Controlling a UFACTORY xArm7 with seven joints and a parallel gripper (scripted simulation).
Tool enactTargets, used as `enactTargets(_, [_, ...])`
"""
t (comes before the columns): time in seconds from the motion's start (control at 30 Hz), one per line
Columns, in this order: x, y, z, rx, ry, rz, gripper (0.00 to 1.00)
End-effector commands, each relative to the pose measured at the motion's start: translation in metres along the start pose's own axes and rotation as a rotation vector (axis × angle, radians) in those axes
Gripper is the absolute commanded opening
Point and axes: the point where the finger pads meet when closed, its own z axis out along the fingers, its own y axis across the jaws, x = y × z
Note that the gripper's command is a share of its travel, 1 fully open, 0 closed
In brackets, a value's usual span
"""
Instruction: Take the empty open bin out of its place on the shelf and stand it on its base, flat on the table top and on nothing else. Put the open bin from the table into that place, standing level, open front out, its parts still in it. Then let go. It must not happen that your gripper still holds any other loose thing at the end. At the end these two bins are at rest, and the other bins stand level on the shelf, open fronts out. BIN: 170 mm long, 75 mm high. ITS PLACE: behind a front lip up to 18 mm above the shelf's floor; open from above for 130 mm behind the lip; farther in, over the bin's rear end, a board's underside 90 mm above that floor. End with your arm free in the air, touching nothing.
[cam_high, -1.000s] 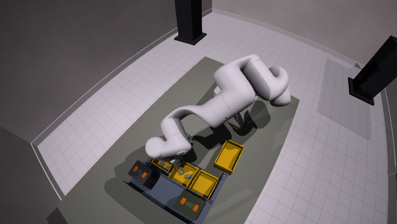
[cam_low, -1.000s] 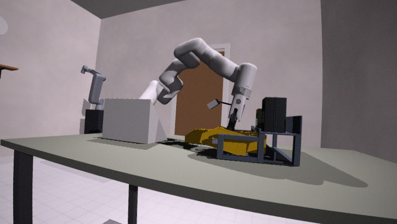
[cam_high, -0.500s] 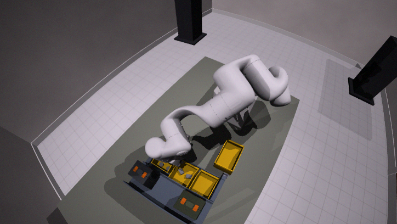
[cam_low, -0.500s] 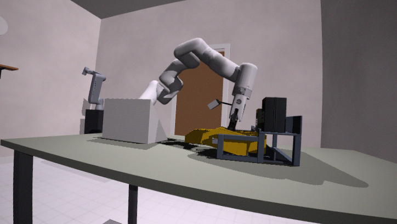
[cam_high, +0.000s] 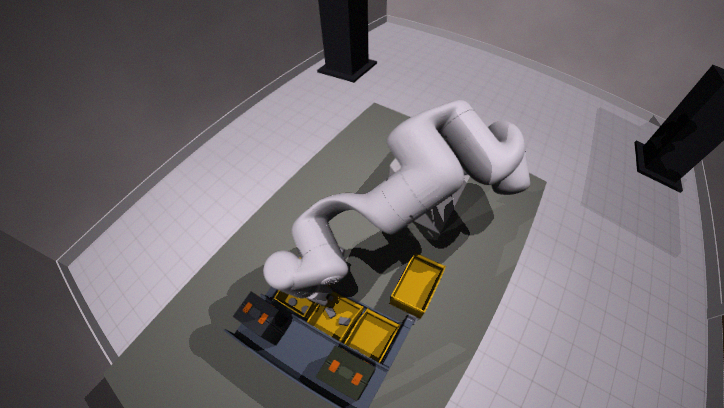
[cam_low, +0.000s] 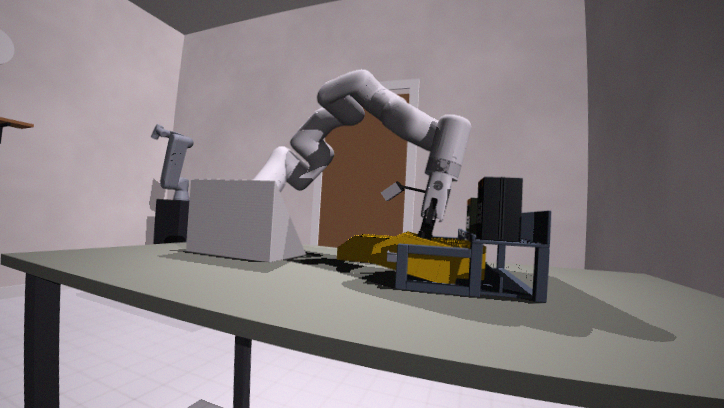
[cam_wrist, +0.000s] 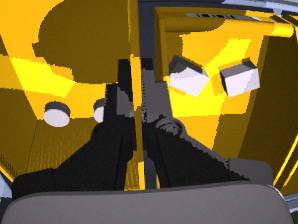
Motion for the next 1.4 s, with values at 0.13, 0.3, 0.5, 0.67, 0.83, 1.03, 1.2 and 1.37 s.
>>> enactTargets(0.13, [-0.0050, -0.0012, -0.0031, 0.003, -0.015, 0.001, 0.00])
enactTargets(0.3, [-0.0062, -0.0012, -0.0032, 0.003, -0.017, 0.001, 0.00])
enactTargets(0.5, [-0.0077, -0.0012, -0.0033, 0.003, -0.021, 0.001, 0.00])
enactTargets(0.67, [-0.0081, -0.0012, -0.0033, 0.003, -0.022, 0.001, 0.00])
enactTargets(0.83, [-0.0081, -0.0012, -0.0033, 0.003, -0.022, 0.001, 0.00])
enactTargets(1.03, [-0.0081, -0.0012, -0.0033, 0.003, -0.022, 0.001, 0.00])
enactTargets(1.2, [-0.0081, -0.0012, -0.0033, 0.003, -0.023, 0.001, 0.00])
enactTargets(1.37, [-0.0079, -0.0012, -0.0023, 0.003, -0.036, 0.001, 0.00])
